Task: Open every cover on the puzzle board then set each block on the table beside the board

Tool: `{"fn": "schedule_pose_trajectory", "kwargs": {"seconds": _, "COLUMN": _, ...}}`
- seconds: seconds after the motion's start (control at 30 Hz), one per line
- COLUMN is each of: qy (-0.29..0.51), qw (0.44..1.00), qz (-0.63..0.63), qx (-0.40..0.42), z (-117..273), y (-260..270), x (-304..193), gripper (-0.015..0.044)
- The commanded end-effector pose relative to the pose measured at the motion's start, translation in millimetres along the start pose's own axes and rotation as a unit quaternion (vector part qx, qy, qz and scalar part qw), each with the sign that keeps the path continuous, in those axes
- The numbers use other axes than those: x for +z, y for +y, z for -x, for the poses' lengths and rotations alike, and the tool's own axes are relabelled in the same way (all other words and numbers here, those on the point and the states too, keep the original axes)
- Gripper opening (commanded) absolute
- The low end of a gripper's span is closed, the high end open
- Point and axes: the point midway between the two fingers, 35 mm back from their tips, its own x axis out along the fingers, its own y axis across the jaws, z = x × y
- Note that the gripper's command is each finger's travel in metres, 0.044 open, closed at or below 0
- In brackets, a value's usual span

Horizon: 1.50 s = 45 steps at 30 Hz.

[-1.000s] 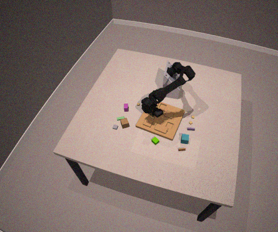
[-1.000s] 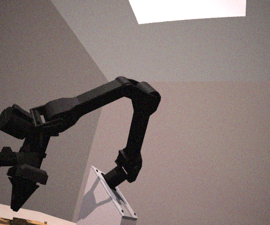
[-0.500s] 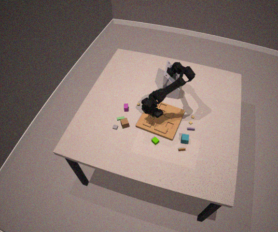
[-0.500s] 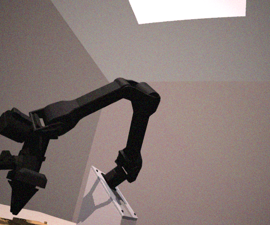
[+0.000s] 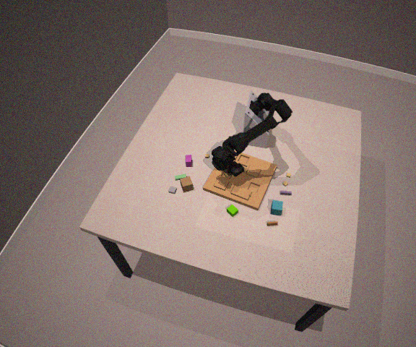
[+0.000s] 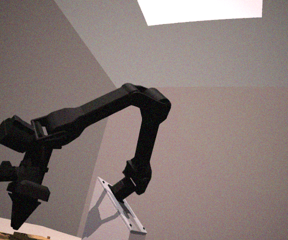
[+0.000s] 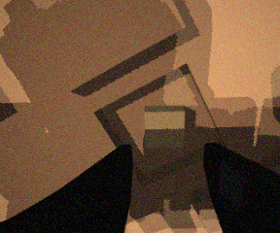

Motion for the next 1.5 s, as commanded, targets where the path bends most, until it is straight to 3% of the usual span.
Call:
{"fn": "schedule_pose_trajectory", "kwargs": {"seconds": 0.0, "qy": 0.001, "qw": 1.0, "qz": -0.003, "qx": 0.002, "z": -3, "y": 0, "x": -1, "gripper": 0.0144}}
{"fn": "schedule_pose_trajectory", "kwargs": {"seconds": 1.27, "qy": 0.002, "qw": 1.0, "qz": -0.003, "qx": 0.003, "z": -33, "y": 1, "x": -2, "gripper": 0.0144}}
{"fn": "schedule_pose_trajectory", "kwargs": {"seconds": 1.47, "qy": 0.001, "qw": 1.0, "qz": 0.0, "qx": 0.001, "z": -30, "y": 1, "x": -2, "gripper": 0.0104}}
